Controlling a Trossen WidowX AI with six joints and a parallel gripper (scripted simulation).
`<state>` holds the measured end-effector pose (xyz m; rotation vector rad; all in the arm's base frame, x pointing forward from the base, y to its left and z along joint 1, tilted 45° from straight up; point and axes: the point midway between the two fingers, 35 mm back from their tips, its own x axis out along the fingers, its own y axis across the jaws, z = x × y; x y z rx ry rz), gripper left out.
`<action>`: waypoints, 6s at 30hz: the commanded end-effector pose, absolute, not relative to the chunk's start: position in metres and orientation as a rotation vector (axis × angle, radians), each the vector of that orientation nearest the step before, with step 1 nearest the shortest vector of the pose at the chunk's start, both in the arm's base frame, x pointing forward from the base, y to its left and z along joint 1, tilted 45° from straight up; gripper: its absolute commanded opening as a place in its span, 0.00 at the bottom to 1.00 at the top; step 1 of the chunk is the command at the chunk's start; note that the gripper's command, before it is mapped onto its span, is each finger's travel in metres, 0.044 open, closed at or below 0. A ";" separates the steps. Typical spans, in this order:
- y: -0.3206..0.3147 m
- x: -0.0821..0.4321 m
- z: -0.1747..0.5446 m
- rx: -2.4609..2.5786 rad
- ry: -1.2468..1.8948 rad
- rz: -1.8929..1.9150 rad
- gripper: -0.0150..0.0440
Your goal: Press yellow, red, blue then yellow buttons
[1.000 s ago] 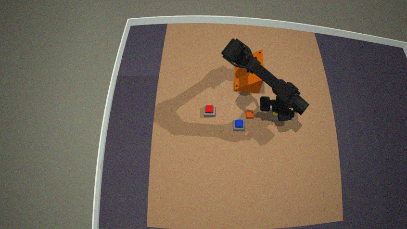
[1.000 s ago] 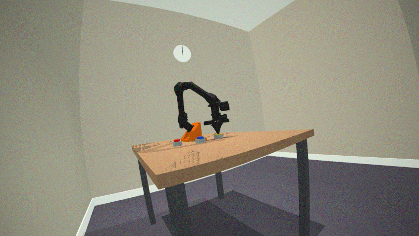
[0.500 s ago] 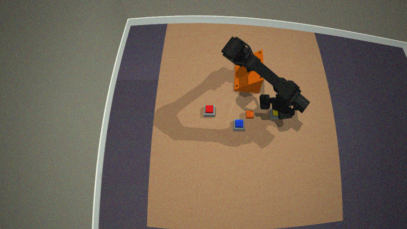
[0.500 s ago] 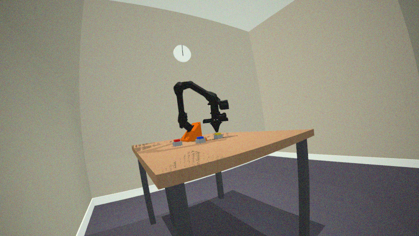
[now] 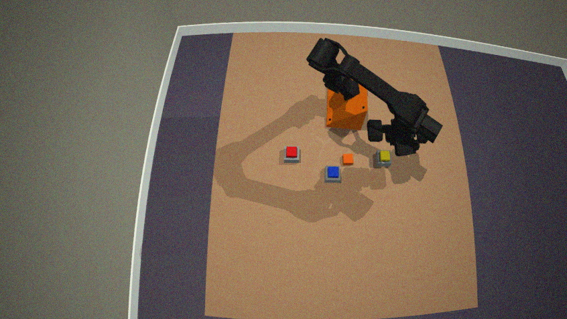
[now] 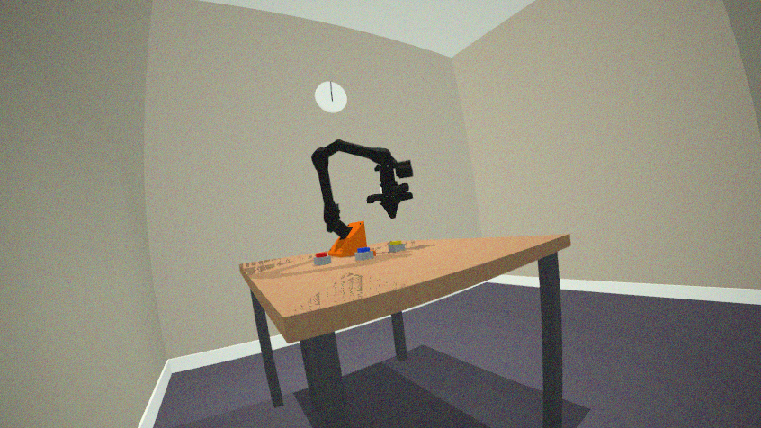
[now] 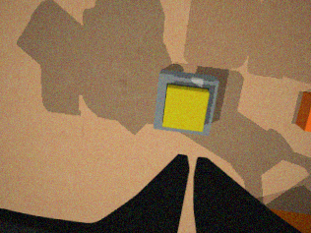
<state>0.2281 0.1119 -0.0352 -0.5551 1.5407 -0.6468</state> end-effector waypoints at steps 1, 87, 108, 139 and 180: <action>0.099 0.239 -0.017 -0.544 1.553 -0.641 0.29; -0.138 0.208 0.151 -0.564 1.547 -0.668 0.29; -0.020 0.280 0.087 -0.561 1.546 -0.666 0.29; -0.080 0.274 0.027 -0.563 1.545 -0.668 0.29; -0.020 0.280 0.087 -0.561 1.546 -0.666 0.29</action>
